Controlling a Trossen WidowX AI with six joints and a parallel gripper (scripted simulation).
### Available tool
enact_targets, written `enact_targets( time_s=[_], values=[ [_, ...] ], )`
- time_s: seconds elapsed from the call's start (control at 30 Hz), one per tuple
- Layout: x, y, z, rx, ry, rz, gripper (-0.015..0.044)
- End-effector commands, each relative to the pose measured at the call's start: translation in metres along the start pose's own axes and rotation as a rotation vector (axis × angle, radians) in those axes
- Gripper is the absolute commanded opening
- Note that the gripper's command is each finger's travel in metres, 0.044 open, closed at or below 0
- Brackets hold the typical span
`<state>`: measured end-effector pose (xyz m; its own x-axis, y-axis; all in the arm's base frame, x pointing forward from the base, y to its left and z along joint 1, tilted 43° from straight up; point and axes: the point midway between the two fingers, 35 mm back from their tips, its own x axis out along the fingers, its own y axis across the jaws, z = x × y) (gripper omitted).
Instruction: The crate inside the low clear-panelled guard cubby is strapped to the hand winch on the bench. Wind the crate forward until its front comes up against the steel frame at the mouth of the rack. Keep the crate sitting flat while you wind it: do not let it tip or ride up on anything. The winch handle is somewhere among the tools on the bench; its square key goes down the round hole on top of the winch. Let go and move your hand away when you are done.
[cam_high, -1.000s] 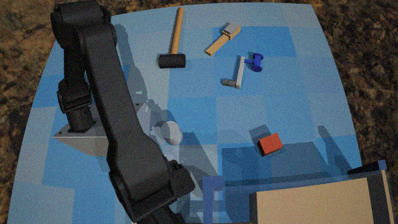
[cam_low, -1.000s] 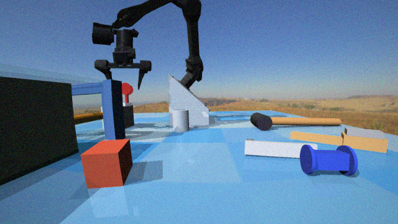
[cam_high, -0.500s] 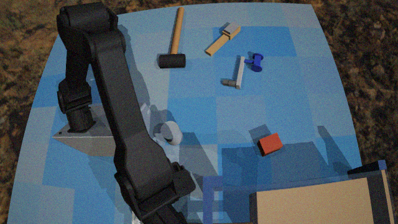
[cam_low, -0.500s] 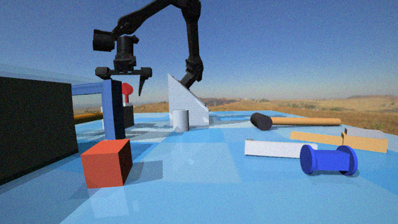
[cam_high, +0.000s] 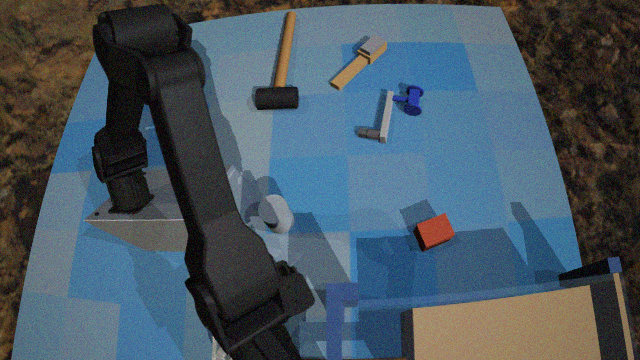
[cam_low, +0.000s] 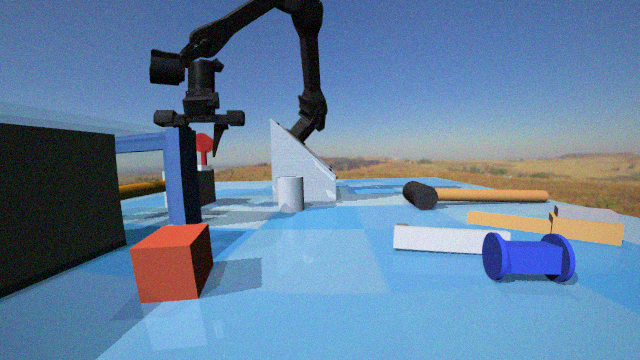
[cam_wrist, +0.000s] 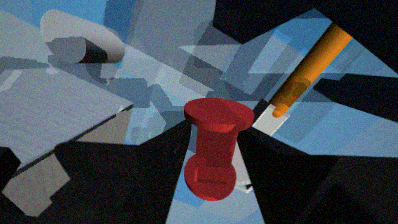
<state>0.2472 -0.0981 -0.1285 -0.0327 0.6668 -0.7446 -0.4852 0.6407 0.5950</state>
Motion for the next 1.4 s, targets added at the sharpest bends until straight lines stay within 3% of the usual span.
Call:
enact_targets(
  time_s=[0.0,0.1,0.2,1.37],
  values=[
    [0.0,0.0,0.0,-0.001,0.0,0.0,0.0099],
    [0.0,0.0,0.0,-0.001,0.0,0.0,0.002],
    [0.0,0.0,0.0,-0.001,0.0,0.0,0.0],
    [0.003,0.019,-0.014,0.007,-0.003,0.0,0.0]
  ],
)
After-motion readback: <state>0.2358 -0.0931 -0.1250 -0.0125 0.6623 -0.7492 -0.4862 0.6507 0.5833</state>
